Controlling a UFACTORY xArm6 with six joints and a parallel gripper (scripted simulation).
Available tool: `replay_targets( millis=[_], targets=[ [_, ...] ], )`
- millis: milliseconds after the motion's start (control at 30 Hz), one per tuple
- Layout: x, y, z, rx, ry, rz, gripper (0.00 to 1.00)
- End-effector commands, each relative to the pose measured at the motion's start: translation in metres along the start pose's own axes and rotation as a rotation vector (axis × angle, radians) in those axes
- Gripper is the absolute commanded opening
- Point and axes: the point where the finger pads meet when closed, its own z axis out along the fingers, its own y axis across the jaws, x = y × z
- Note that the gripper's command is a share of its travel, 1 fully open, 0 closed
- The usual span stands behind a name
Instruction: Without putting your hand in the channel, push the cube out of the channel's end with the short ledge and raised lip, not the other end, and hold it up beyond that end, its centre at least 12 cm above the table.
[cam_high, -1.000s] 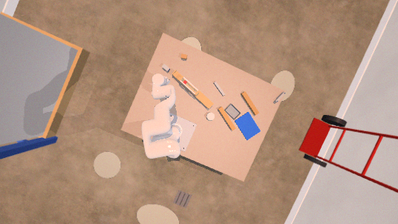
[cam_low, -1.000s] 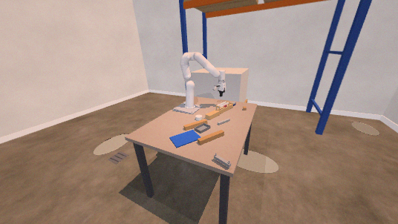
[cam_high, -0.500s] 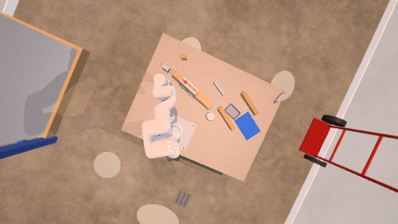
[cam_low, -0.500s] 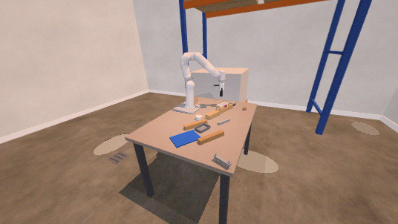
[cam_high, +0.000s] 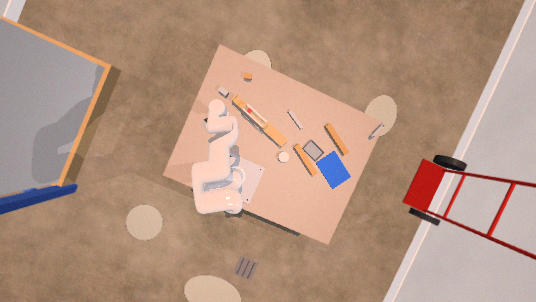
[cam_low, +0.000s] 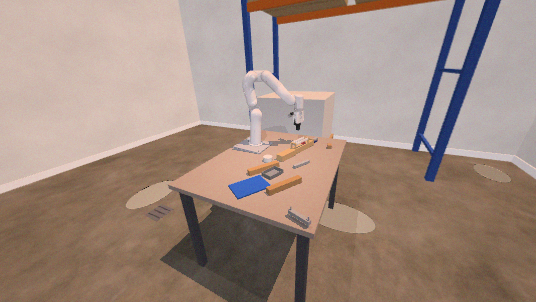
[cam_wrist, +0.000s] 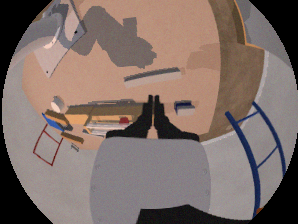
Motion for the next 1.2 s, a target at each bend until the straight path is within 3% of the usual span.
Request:
replay_targets(
  millis=[0, 133, 167, 633, 900, 933, 1167],
  targets=[
    [-0.0009, 0.0012, -0.0013, 0.009, -0.026, 0.278, 0.00],
    [-0.0010, 0.0012, -0.0013, 0.005, -0.024, 0.389, 0.00],
    [-0.0010, 0.0012, -0.0013, 0.004, -0.027, 0.552, 0.00],
    [-0.0014, 0.0013, -0.0014, 0.003, -0.054, 1.266, 0.00],
    [-0.0014, 0.0013, -0.0014, 0.009, -0.073, 1.363, 0.00],
    [-0.0014, 0.0013, -0.0014, 0.009, -0.073, 1.363, 0.38],
    [-0.0014, 0.0013, -0.0014, 0.009, -0.073, 1.363, 0.38]
  ],
)
